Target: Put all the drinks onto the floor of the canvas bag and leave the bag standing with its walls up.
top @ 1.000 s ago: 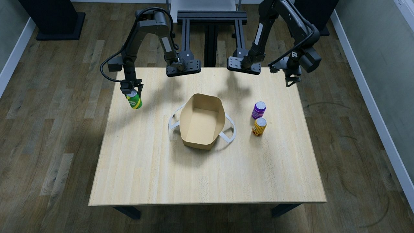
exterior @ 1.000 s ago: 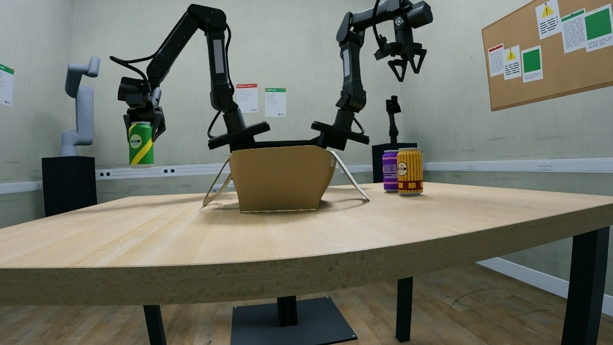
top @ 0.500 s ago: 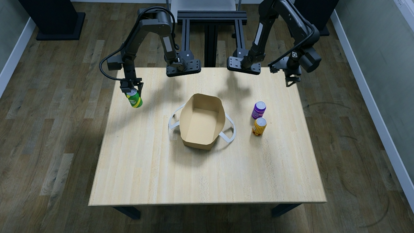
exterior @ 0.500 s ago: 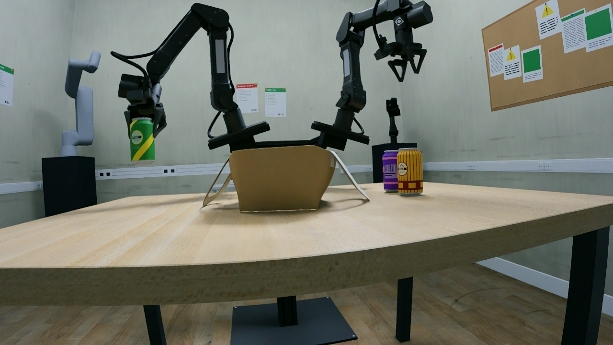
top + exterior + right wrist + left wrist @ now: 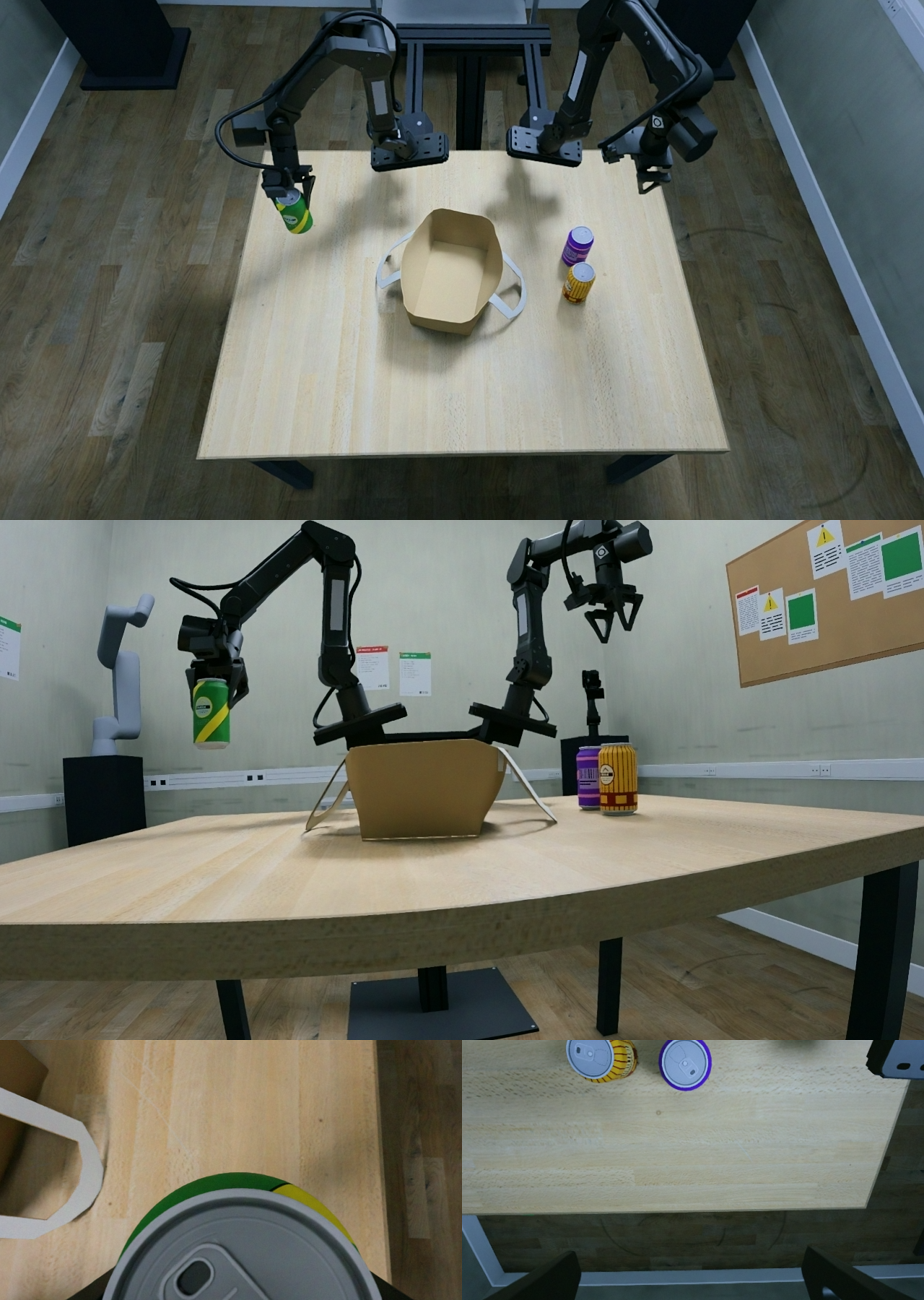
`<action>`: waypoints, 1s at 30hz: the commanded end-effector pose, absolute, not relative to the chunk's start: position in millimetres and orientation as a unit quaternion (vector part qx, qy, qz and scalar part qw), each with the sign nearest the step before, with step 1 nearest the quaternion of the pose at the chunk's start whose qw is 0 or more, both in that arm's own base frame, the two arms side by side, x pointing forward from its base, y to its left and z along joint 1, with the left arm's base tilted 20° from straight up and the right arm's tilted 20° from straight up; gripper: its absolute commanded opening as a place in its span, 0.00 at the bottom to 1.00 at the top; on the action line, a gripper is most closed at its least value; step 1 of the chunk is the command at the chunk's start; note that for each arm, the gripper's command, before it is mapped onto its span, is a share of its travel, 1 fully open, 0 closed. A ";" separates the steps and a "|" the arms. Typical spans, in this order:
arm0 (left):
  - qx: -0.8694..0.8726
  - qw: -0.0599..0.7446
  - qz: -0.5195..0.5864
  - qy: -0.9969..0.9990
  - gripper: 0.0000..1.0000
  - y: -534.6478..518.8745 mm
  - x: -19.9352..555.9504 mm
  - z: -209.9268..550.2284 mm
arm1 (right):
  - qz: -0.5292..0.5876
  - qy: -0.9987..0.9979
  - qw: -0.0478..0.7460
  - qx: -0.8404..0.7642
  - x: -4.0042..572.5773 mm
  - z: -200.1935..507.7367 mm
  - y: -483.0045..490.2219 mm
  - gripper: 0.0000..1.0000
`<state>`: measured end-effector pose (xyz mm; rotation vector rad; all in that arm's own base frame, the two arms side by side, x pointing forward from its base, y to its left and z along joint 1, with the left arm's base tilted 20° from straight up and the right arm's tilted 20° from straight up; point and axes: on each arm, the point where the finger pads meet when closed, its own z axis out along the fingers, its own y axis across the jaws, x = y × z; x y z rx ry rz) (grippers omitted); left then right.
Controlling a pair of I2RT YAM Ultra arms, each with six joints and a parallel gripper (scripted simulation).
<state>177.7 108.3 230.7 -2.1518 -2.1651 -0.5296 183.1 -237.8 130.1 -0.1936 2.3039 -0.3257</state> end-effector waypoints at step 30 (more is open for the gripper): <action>-0.695 0.009 -0.177 -0.696 1.00 101.7 175.2 235.7 | -0.153 0.888 0.423 -0.097 188.9 152.6 -233.0 0.70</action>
